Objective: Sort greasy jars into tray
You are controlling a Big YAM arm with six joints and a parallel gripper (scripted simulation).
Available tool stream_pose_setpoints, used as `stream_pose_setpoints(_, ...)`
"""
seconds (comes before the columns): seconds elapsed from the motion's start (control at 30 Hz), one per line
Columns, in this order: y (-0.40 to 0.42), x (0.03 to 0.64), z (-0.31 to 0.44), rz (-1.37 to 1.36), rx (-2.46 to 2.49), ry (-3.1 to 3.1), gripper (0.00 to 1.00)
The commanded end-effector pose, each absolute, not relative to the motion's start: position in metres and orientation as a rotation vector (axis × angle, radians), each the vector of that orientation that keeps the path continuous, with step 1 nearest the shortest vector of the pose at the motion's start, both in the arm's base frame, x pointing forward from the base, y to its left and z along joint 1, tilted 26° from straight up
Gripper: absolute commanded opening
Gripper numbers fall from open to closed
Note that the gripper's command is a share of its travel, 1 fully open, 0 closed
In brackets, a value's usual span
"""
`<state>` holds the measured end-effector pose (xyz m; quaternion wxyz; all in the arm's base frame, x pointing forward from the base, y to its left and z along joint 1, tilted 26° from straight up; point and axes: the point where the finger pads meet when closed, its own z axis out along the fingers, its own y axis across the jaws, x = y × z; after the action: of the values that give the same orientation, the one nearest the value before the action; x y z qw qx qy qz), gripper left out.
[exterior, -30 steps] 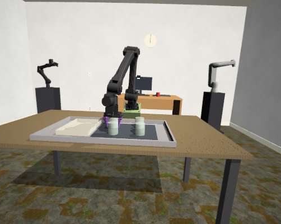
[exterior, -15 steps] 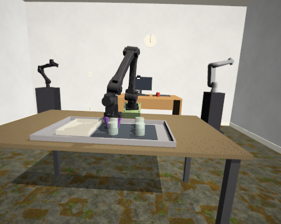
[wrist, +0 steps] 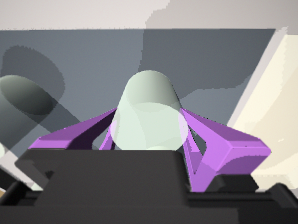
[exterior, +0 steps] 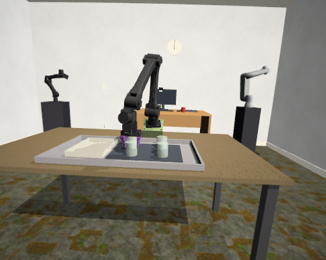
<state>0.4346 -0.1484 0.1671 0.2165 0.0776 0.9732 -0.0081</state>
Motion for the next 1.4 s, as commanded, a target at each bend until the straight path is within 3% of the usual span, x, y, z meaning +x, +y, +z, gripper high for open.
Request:
stream_pose_setpoints(0.0,-0.146,0.435,0.18,-0.027,0.207,2.684,0.0)
stream_pose_setpoints(1.37,-0.141,0.393,0.268,-0.027,0.207,2.684,0.0)
